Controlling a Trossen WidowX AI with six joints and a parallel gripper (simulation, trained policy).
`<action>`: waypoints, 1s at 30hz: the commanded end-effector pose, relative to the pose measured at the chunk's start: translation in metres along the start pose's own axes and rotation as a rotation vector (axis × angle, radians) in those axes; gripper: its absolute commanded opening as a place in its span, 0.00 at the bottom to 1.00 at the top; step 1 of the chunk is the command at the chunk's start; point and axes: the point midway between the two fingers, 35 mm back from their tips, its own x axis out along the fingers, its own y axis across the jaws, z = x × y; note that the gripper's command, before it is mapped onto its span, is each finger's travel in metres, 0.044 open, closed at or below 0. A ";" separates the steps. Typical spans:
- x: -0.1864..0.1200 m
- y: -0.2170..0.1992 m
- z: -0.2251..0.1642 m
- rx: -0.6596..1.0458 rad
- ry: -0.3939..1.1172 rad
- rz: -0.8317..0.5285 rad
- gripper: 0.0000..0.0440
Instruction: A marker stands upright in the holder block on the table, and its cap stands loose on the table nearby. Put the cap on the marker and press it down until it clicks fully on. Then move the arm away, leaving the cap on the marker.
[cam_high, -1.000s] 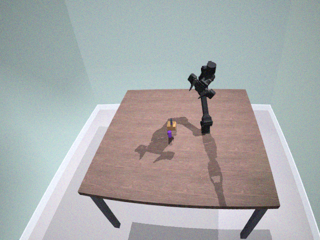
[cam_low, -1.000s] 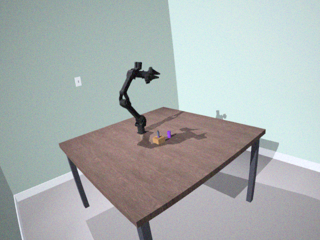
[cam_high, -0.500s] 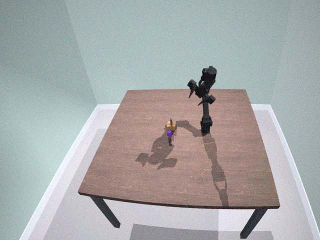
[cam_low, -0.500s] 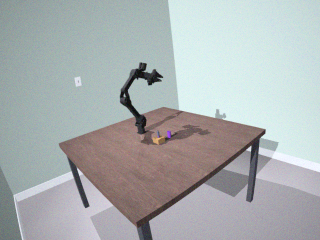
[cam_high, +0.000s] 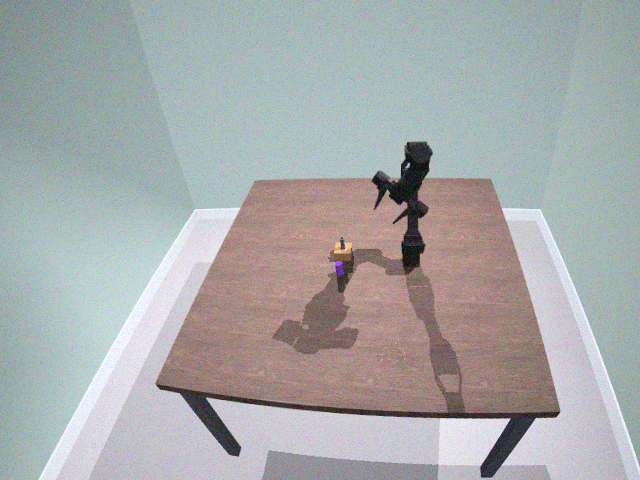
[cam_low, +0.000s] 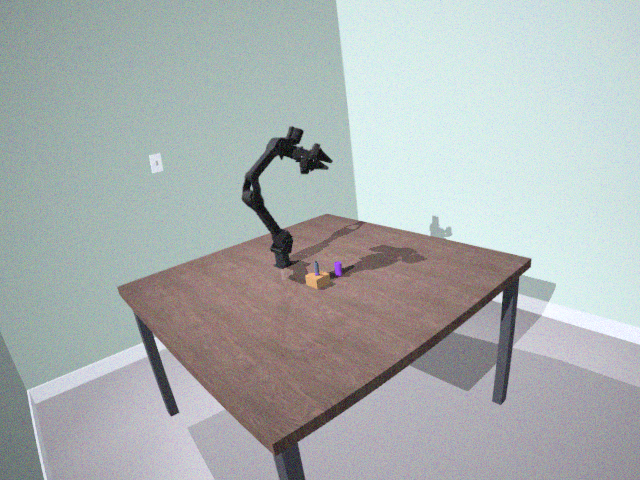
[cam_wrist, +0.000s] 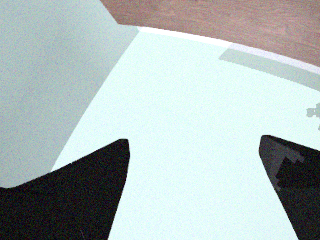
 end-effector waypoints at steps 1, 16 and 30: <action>0.009 -0.004 0.003 0.008 -0.037 -0.011 0.74; 0.040 -0.010 0.017 0.045 -0.173 -0.044 0.74; 0.067 -0.012 0.033 0.098 -0.296 -0.075 0.75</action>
